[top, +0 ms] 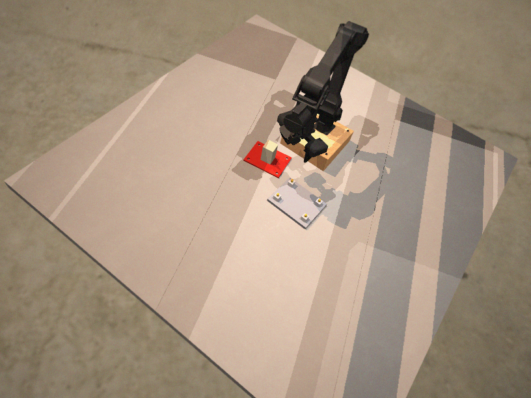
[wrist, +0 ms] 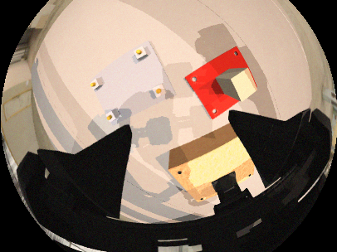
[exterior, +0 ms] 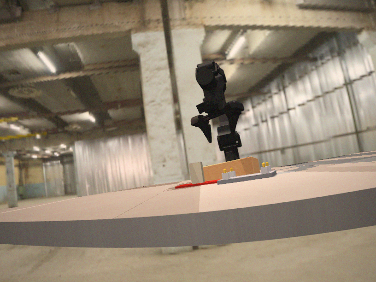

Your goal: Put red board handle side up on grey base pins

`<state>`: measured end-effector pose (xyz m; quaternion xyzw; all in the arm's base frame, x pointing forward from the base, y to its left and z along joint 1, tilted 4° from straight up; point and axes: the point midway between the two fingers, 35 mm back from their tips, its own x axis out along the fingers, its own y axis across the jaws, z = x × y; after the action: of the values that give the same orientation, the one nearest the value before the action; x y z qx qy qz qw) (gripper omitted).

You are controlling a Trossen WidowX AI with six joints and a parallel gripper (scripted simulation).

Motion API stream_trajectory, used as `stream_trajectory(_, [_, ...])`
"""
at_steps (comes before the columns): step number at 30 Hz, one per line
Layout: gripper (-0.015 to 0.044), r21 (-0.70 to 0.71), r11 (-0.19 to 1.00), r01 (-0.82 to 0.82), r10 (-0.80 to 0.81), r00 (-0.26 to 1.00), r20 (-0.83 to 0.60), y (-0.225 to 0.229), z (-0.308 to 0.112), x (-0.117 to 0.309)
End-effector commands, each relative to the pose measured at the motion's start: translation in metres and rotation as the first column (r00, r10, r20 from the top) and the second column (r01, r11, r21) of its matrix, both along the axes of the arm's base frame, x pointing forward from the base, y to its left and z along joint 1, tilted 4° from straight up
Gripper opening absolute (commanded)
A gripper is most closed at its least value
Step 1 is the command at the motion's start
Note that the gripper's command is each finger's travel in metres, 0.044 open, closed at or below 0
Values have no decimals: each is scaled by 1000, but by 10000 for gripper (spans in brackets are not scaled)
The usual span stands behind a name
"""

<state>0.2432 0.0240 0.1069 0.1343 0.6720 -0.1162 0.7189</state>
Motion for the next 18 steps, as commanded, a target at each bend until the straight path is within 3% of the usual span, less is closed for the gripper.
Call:
stream_trajectory(1, [440, -55, 943, -327, 322, 943, -87, -72, 5, 0])
stream_trajectory(7, [440, -47, 876, -480, 471, 873, -129, -104, 9, -9])
stream_trajectory(18, [440, -46, 874, -484, 475, 870, -130, -102, 9, -10])
